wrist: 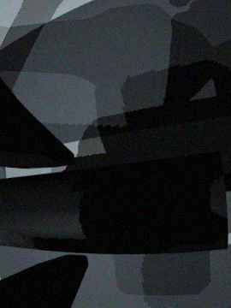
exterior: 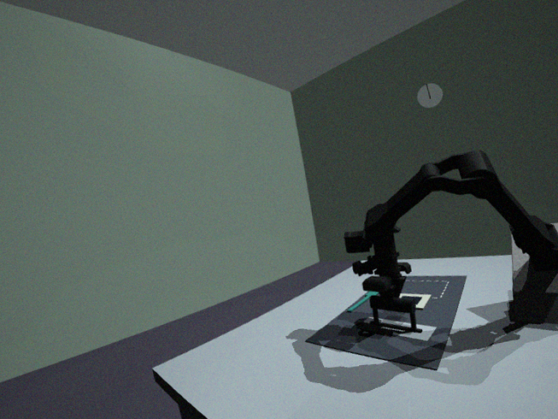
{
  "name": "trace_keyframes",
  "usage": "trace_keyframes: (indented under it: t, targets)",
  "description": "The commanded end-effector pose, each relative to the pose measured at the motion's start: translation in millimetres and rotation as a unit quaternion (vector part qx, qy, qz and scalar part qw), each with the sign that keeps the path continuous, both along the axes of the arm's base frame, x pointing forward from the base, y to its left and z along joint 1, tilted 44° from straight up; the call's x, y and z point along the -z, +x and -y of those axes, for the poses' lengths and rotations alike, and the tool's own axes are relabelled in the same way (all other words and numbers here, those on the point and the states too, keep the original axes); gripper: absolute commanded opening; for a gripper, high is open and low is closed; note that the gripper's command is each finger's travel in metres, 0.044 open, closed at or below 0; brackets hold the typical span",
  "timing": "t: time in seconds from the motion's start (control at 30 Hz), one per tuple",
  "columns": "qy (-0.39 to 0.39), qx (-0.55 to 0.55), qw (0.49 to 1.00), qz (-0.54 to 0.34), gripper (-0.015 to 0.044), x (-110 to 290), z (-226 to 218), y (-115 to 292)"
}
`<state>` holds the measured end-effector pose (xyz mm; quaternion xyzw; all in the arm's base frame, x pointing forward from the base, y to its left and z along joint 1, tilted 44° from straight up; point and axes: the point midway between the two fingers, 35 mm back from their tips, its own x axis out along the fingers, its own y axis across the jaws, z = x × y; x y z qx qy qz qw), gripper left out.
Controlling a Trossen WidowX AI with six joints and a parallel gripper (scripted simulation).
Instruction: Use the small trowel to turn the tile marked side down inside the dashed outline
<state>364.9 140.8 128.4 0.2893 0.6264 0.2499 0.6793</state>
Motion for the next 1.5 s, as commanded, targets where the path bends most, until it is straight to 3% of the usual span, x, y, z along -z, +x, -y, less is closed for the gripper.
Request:
trace_keyframes:
  t: [0.0, 0.73, 1.47]
  targets:
    - [-0.002, 0.003, 1.0, -0.002, 0.013, 1.2, -0.1, 0.4]
    - [-0.001, 0.01, 1.0, -0.009, 0.013, 1.2, -0.1, 0.4]
    - [0.028, 0.237, 0.942, -0.234, 0.013, 1.2, 0.0, 0.5]
